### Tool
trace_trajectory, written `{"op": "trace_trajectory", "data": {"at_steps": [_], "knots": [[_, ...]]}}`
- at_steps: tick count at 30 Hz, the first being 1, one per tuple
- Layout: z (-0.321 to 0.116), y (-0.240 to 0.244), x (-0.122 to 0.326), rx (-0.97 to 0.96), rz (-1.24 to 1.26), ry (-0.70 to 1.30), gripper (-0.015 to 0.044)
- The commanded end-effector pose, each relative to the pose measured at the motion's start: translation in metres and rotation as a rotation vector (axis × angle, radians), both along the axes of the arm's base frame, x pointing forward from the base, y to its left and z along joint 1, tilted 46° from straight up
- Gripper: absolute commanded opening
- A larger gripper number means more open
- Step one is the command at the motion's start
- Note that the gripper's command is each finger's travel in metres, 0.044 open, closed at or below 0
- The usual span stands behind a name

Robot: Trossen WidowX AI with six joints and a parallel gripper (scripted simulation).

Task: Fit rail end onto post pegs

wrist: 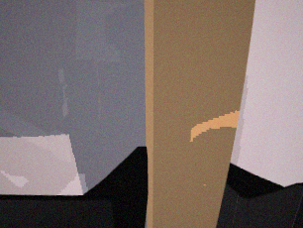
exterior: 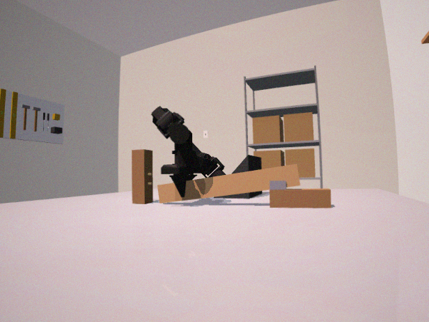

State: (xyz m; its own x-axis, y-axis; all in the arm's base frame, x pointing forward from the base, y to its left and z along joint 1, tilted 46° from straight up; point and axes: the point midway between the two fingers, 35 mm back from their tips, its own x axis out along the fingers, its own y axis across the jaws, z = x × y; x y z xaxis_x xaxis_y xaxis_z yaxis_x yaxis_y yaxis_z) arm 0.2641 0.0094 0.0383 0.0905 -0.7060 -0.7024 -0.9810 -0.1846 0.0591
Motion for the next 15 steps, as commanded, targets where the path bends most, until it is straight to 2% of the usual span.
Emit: {"op": "trace_trajectory", "data": {"at_steps": [1,15], "knots": [[0.0019,0.0029,0.0000,0.001,0.002,-0.001,0.0000],[0.0068,0.0080,0.0001,0.001,0.002,-0.001,0.0000]]}}
